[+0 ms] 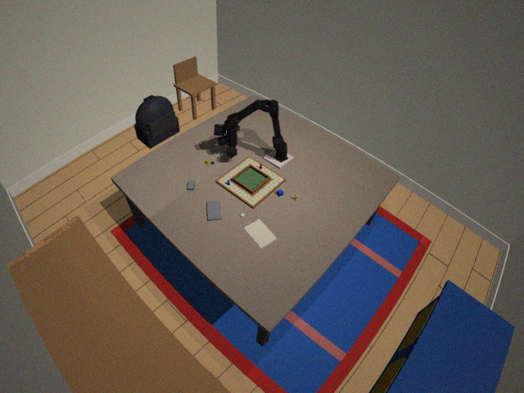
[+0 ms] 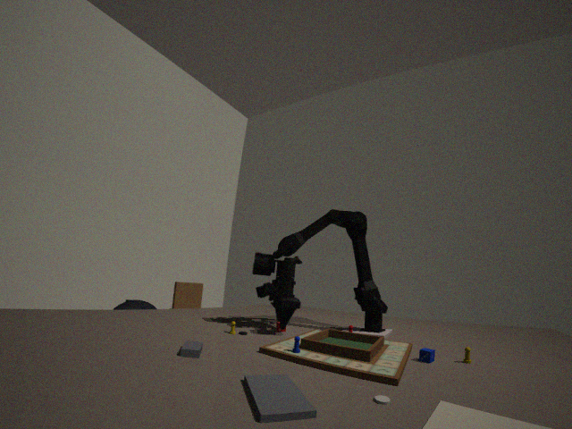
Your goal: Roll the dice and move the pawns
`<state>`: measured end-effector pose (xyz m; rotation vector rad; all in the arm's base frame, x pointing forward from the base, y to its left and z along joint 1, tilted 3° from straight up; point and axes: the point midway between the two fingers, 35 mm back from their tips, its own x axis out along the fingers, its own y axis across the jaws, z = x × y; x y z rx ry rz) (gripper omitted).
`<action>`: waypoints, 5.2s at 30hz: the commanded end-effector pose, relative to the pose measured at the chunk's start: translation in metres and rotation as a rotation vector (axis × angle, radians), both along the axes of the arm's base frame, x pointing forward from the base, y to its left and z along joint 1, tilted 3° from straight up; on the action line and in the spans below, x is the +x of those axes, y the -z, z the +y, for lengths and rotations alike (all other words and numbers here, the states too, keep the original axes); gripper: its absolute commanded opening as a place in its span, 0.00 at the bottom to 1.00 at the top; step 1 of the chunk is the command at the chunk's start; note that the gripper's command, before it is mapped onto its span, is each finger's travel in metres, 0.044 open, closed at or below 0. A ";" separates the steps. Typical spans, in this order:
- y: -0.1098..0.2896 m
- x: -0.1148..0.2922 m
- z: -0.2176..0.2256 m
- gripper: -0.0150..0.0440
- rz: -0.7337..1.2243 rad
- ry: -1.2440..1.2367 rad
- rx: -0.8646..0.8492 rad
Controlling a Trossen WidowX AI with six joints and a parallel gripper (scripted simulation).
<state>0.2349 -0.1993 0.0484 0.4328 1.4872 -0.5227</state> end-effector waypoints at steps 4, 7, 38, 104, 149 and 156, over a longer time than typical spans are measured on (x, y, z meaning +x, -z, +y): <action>0.001 -0.001 0.000 0.46 0.005 -0.004 -0.003; 0.001 -0.001 0.000 0.43 0.005 -0.004 -0.003; -0.121 0.008 0.010 0.25 0.004 -0.004 -0.003; -0.062 0.041 0.248 0.25 -0.316 -0.789 -0.060; -0.086 0.014 0.248 0.57 -0.804 -0.778 -0.175; -0.125 0.014 0.249 0.88 -0.804 -0.772 -0.178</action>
